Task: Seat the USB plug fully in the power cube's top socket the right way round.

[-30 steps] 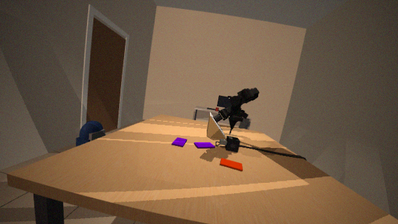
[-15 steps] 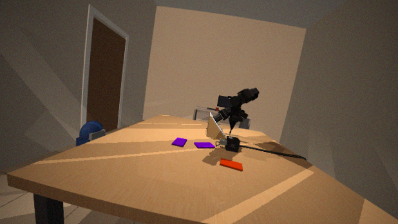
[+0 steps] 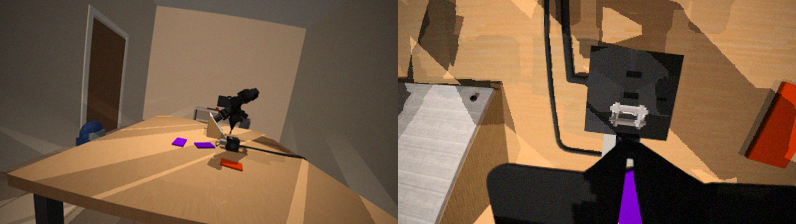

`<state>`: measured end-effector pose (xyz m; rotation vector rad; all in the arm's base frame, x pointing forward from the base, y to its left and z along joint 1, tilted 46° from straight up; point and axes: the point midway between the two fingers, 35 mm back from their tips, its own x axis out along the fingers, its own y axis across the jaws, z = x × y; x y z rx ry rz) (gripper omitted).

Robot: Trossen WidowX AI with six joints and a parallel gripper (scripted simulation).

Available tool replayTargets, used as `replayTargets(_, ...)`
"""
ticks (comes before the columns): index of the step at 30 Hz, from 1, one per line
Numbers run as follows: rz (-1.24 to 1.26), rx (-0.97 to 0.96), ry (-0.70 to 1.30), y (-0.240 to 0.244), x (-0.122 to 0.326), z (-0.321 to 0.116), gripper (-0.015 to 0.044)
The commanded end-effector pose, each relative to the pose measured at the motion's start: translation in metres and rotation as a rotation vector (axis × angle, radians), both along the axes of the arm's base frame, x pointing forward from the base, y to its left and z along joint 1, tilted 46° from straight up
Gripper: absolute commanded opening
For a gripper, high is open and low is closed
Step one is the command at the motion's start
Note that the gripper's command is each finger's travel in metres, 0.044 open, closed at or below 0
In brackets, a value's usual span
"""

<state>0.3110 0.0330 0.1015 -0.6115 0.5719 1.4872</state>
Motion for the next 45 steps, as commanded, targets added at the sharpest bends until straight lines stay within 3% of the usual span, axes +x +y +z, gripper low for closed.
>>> replayTargets(1,-0.005,0.008,0.002,0.0012,0.0004,0.0000,0.0000)
replayTargets(45,-0.019,0.031,0.017,0.0069,0.0012,-0.0015,0.0000)
